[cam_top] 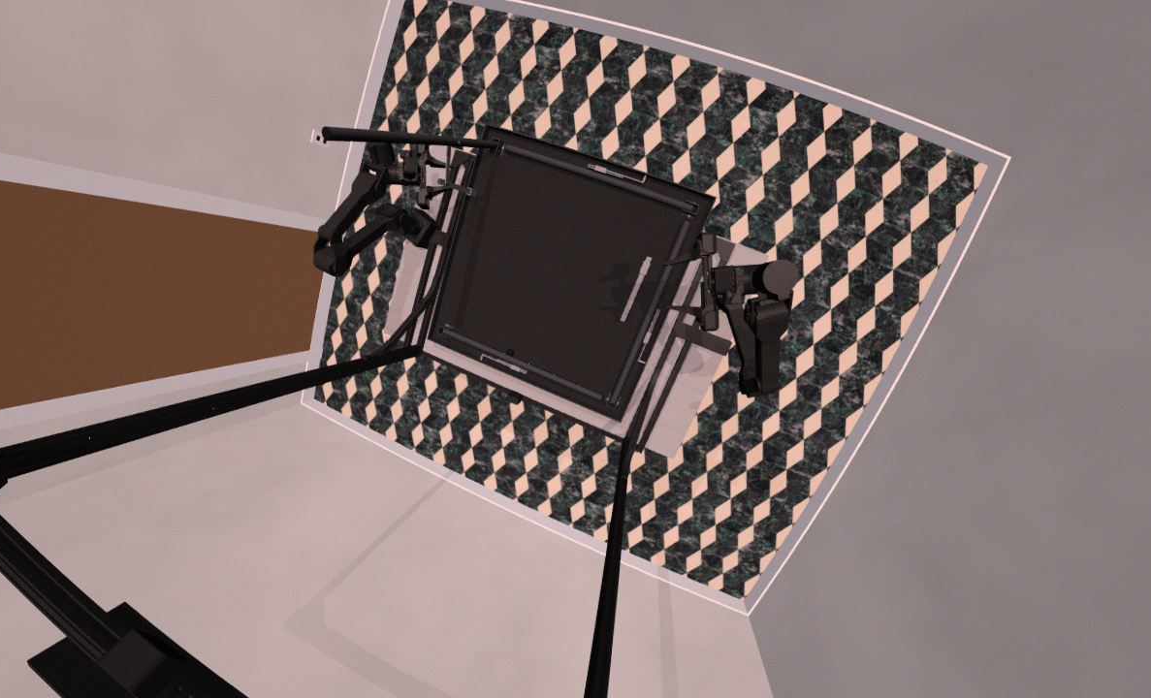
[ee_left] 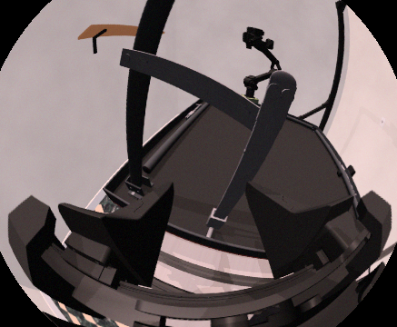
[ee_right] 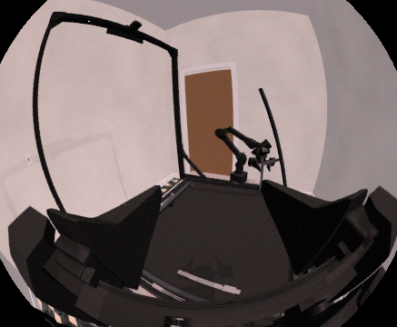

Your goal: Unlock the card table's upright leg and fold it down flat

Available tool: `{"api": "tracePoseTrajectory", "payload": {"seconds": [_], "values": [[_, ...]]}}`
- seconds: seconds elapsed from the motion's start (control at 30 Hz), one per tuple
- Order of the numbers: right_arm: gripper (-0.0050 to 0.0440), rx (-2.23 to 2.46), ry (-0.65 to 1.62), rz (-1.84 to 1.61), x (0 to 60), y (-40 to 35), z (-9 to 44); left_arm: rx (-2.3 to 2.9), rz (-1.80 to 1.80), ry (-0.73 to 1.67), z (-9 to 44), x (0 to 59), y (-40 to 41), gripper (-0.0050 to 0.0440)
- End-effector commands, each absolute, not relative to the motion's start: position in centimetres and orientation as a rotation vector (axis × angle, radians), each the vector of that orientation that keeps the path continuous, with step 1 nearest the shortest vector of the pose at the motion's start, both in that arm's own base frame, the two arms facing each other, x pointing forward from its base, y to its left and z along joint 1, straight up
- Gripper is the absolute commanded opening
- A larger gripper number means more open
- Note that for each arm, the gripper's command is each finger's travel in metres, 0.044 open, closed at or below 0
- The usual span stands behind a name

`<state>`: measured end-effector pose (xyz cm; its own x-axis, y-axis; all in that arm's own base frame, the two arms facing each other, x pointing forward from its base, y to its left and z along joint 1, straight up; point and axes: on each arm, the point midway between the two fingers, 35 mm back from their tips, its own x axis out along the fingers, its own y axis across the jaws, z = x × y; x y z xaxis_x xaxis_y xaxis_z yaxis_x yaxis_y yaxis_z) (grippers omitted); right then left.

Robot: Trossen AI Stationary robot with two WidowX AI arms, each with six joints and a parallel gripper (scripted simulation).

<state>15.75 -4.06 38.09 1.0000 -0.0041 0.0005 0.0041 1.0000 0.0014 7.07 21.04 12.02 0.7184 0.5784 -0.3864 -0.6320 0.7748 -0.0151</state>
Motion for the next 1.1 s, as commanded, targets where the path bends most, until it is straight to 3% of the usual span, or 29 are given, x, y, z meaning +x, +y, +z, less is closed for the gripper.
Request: {"api": "tracePoseTrajectory", "payload": {"seconds": [0.0,0.53,1.07], "values": [[0.04,0.0,0.0,0.0,15.8,-4.0,38.1,-0.162,0.666,0.382,12.4,5.9,20.7,0.029],[0.04,0.0,0.0,0.0,15.8,-4.0,38.1,-0.169,0.681,0.381,12.1,4.7,20.2,0.029],[0.04,0.0,0.0,0.0,15.8,-4.0,38.1,-0.633,0.574,0.389,12.4,3.7,19.8,0.029]]}}
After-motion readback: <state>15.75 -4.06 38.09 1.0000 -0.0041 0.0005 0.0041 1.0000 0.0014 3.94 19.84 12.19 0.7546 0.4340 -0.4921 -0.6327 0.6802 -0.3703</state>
